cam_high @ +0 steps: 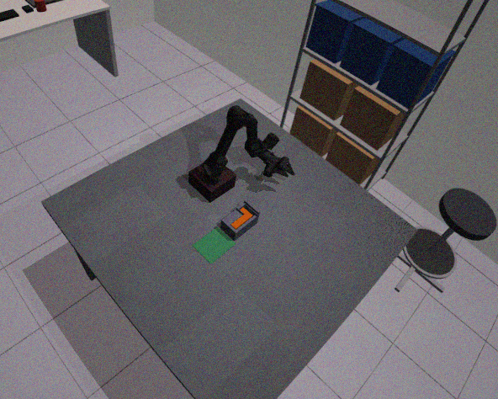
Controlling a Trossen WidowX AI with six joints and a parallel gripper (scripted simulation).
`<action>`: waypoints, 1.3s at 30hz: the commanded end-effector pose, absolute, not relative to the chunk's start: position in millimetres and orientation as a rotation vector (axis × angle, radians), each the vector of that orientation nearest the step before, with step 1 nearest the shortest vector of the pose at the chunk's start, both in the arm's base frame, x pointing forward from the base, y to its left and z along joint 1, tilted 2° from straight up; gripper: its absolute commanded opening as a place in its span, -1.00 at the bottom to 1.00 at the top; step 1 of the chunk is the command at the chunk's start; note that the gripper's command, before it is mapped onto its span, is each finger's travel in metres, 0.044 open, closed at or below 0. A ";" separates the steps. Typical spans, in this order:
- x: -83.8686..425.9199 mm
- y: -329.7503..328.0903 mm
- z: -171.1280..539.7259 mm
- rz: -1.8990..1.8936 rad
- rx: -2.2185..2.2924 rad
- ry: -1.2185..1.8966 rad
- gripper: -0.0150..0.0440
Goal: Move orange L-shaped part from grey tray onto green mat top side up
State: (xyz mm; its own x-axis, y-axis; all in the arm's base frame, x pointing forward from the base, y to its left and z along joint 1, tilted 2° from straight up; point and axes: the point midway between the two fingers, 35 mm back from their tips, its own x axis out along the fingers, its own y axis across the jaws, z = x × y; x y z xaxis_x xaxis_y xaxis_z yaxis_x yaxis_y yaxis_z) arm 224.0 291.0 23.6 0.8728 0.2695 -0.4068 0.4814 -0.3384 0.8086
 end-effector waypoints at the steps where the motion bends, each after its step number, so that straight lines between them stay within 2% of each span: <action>1: 225.9 289.9 23.3 -0.244 1.921 0.552 0.78; 8: 277.9 245.9 20.3 -0.348 1.358 0.600 0.15; 9: 285.4 235.3 20.4 -0.366 1.254 0.626 0.12; 13: 305.0 191.8 23.9 -0.416 0.899 0.756 0.12; 22: 309.9 133.4 35.9 -0.418 0.525 0.978 0.12; 39: 265.3 37.2 82.0 -0.190 0.089 1.450 0.12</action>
State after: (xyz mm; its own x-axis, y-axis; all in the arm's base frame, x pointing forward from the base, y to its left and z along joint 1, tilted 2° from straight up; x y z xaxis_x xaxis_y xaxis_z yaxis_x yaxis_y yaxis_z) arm 294.5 82.5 48.5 0.3061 -0.1335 -0.9426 0.4166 0.9091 0.0065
